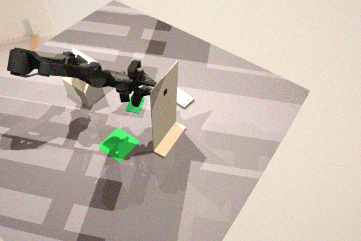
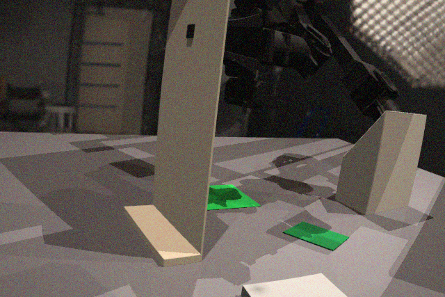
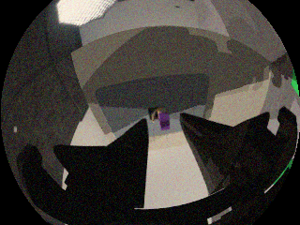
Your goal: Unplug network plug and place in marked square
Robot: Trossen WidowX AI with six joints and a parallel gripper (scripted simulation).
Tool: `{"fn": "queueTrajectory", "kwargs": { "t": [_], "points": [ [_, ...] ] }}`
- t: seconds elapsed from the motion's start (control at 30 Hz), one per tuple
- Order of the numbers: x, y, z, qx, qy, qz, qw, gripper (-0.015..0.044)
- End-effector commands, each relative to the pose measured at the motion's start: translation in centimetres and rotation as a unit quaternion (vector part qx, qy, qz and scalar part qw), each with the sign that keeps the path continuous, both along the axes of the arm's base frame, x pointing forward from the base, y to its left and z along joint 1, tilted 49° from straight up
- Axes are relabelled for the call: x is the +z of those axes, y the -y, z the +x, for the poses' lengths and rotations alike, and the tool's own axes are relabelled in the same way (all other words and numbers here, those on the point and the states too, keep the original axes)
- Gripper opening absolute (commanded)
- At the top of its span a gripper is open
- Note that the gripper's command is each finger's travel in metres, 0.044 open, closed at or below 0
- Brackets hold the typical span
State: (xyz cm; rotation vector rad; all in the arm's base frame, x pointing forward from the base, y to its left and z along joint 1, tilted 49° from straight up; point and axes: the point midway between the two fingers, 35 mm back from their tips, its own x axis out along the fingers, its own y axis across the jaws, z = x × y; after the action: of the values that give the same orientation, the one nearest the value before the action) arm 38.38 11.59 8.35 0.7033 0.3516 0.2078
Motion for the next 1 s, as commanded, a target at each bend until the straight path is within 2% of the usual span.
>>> {"fn": "queueTrajectory", "kwargs": {
  "t": [0.0, 0.8, 0.97],
  "points": [
    [0.11, -0.16, 0.60, 0.003, 0.003, -0.001, 1.000, 0.0156],
    [0.11, -0.16, 0.62, 0.003, 0.003, -0.001, 1.000, 0.0003],
    [0.11, -0.16, 0.58, 0.003, 0.003, -0.001, 1.000, 0.0000]
  ]
}}
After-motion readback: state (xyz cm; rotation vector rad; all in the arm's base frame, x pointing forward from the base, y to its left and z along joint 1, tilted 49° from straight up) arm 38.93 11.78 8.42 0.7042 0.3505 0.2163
